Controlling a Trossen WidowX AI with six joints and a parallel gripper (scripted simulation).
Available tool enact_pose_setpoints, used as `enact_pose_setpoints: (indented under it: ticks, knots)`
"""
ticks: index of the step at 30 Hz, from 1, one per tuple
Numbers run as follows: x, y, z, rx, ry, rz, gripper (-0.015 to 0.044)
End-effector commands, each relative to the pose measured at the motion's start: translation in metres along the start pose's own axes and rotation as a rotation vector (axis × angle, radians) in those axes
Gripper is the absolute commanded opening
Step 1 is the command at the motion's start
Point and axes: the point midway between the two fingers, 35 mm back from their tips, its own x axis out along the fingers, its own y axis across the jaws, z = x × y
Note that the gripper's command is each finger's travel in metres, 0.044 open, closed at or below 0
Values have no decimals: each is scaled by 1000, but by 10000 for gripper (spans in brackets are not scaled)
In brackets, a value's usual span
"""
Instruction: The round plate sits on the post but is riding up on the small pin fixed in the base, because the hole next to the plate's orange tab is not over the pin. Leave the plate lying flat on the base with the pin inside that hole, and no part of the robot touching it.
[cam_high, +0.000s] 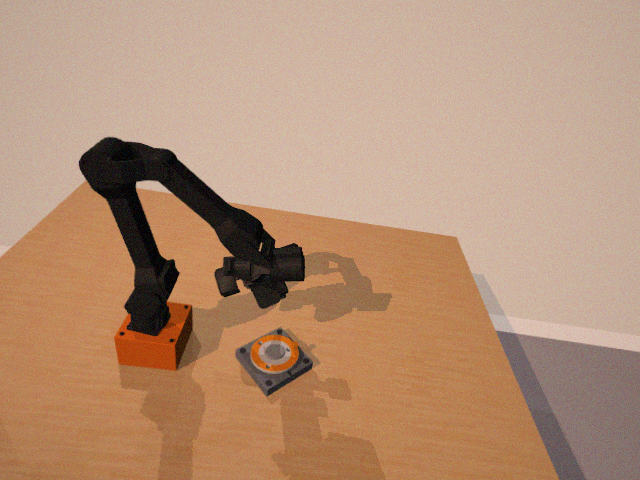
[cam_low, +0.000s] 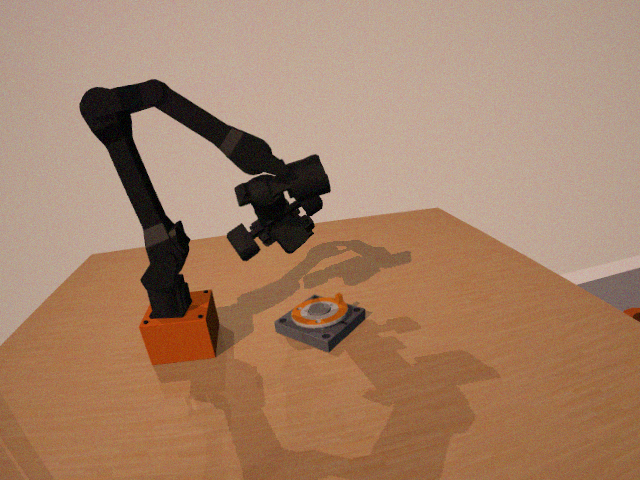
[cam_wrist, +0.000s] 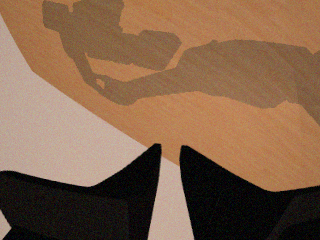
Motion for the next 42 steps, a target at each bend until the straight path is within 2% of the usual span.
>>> enact_pose_setpoints:
  ticks: [1, 4, 9, 13, 21, 30, 42]
  knots:
    - [-2, 15, 38, -375, -209, -196, 0]
    - [-5, 20, 52, -507, -264, -286, 0]
    - [-18, 39, 96, -965, -369, -674, 0]
    - [-24, 46, 109, -1080, -371, -793, 0]
    - [-25, 48, 113, -1090, -371, -804, 0]
    - [6, 30, 142, -1090, -370, -804, 0]
    - [-1, 35, 154, -1090, -371, -804, 0]
